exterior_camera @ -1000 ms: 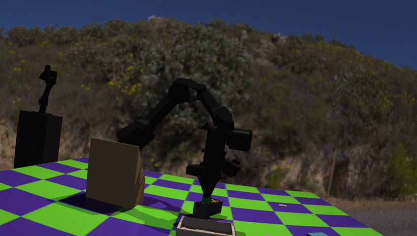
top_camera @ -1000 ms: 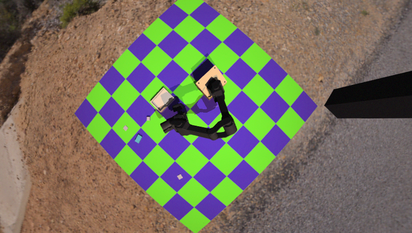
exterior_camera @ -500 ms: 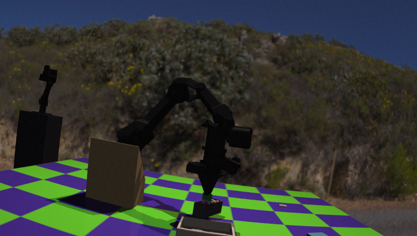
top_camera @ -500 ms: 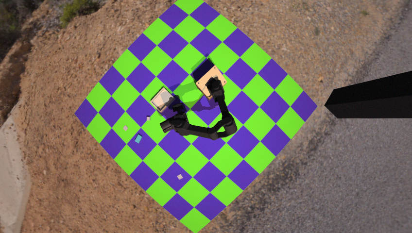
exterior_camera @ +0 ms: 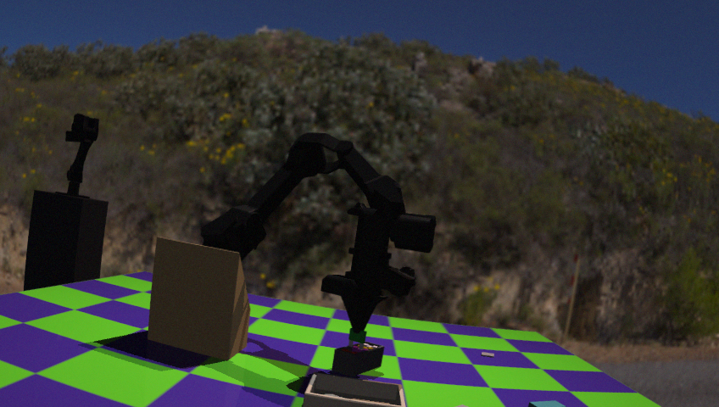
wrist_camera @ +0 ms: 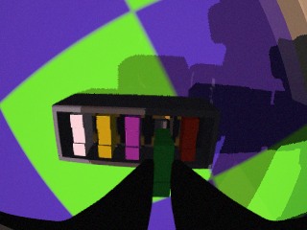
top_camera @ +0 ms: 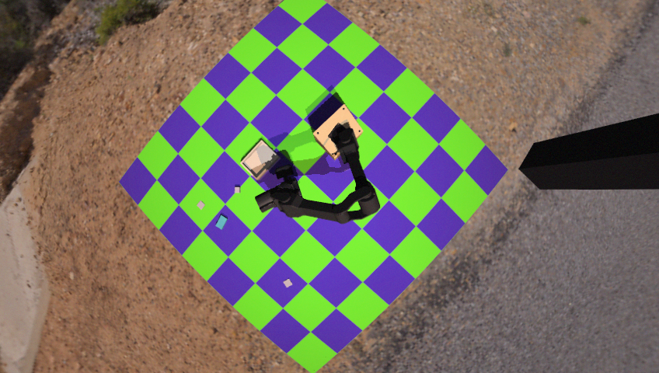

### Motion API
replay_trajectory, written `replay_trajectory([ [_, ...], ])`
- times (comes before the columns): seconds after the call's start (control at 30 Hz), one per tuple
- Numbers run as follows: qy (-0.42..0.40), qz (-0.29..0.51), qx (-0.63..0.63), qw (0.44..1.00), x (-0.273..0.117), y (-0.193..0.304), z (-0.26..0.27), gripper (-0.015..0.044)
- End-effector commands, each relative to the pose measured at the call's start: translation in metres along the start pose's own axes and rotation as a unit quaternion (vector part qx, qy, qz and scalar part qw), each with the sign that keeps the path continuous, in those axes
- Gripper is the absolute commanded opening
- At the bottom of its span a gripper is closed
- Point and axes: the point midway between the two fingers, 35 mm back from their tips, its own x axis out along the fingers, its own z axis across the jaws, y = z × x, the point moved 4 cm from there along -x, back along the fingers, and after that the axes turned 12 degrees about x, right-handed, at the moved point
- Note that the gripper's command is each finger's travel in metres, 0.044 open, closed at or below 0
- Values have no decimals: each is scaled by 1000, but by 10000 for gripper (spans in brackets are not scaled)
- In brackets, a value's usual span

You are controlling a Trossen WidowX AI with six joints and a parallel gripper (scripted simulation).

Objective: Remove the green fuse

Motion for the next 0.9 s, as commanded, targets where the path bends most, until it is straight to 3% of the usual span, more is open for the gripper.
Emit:
replay_trajectory([
  [0.0, 3, -1, -2, 1000, -5, 0, 0, 0],
  [0.5, 3, -1, -2, 1000, -24, -1, -1, 0],
  [0.87, 7, -7, -1, 1000, -29, -44, -27, 0],
])
